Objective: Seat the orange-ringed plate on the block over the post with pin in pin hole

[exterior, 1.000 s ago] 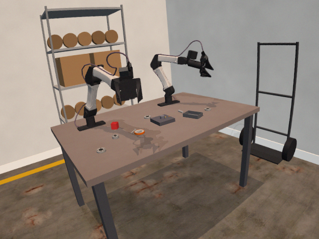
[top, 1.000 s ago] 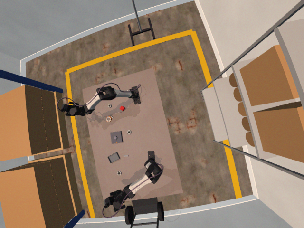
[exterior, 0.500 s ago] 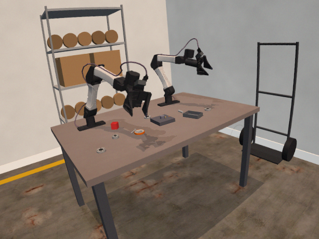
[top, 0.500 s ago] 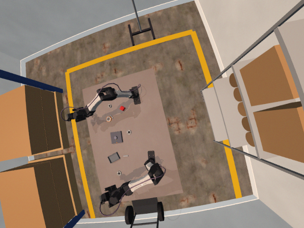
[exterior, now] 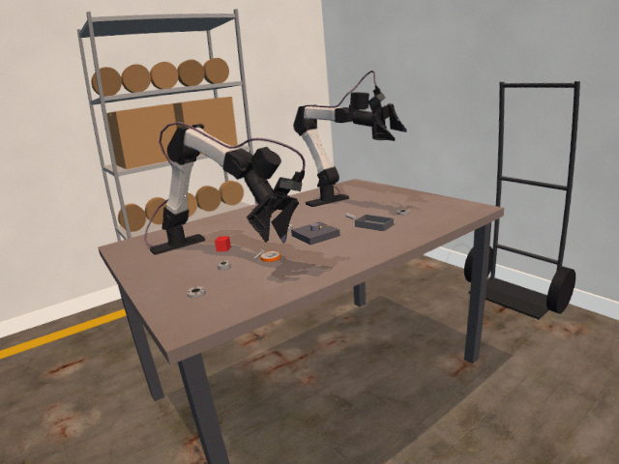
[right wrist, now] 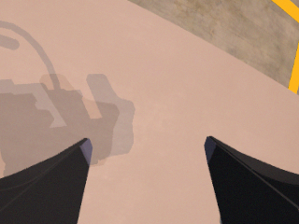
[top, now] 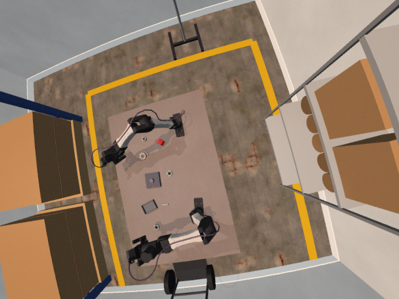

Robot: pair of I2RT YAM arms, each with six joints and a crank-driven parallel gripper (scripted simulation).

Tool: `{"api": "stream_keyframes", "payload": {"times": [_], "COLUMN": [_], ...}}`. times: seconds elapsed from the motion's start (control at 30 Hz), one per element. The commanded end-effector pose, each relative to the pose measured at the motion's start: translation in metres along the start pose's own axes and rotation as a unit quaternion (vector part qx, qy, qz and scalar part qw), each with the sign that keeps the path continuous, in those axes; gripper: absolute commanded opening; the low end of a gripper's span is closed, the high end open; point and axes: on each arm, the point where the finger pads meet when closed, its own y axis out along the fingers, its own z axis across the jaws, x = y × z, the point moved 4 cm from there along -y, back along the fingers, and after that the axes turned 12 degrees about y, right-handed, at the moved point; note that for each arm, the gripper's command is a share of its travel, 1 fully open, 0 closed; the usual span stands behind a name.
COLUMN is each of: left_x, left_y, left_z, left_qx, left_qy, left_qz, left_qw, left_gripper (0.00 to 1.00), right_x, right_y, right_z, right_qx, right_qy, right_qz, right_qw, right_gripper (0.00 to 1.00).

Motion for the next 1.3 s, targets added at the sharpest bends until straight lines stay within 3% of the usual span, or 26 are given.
{"api": "stream_keyframes", "payload": {"times": [0.0, 0.07, 0.1, 0.13, 0.37, 0.53, 0.63, 0.8, 1.0, 1.07, 1.13, 1.27], "left_x": [0.012, 0.042, 0.036, 0.04, 0.068, 0.048, 0.092, 0.095, 0.08, 0.106, 0.087, 0.085], "left_y": [-0.005, -0.009, -0.007, -0.008, -0.015, -0.019, -0.032, -0.034, -0.029, -0.038, -0.033, -0.033], "left_z": [-0.014, -0.012, -0.02, -0.024, -0.047, -0.07, -0.064, -0.084, -0.09, -0.081, -0.085, -0.085], "left_qx": [-0.018, -0.02, -0.031, -0.037, -0.077, -0.106, -0.111, -0.142, -0.143, -0.142, -0.143, -0.142], "left_qy": [-0.025, -0.037, -0.041, -0.046, -0.08, -0.087, -0.109, -0.125, -0.116, -0.111, -0.107, -0.106], "left_qz": [-0.025, -0.063, -0.056, -0.061, -0.099, -0.075, -0.137, -0.131, -0.109, -0.155, -0.128, -0.122], "left_qw": [0.999, 0.997, 0.997, 0.996, 0.989, 0.988, 0.978, 0.973, 0.977, 0.971, 0.976, 0.977], "left_gripper": [1.0, 1.0, 1.0, 1.0, 1.0, 1.0, 1.0, 1.0, 1.0, 1.0, 1.0, 1.0], "right_x": [-0.026, -0.025, -0.037, -0.032, -0.068, -0.082, -0.094, -0.112, -0.102, -0.105, -0.094, -0.095], "right_y": [-0.015, -0.02, -0.023, -0.026, -0.045, -0.056, -0.067, -0.083, -0.074, -0.074, -0.074, -0.072], "right_z": [0.017, 0.023, 0.027, 0.029, 0.049, 0.057, 0.064, 0.072, 0.063, 0.074, 0.073, 0.068], "right_qx": [0.056, 0.078, 0.09, 0.1, 0.18, 0.214, 0.248, 0.29, 0.27, 0.271, 0.269, 0.265], "right_qy": [-0.047, -0.063, -0.073, -0.08, -0.131, -0.149, -0.165, -0.182, -0.17, -0.177, -0.175, -0.169], "right_qz": [0.054, 0.061, 0.079, 0.077, 0.149, 0.177, 0.202, 0.235, 0.215, 0.213, 0.199, 0.202], "right_qw": [0.996, 0.993, 0.99, 0.989, 0.963, 0.949, 0.933, 0.91, 0.923, 0.922, 0.926, 0.927], "right_gripper": [0.86, 0.86, 0.86, 0.86, 0.86, 0.86, 0.86, 0.86, 0.86, 0.86, 0.86, 0.86]}}
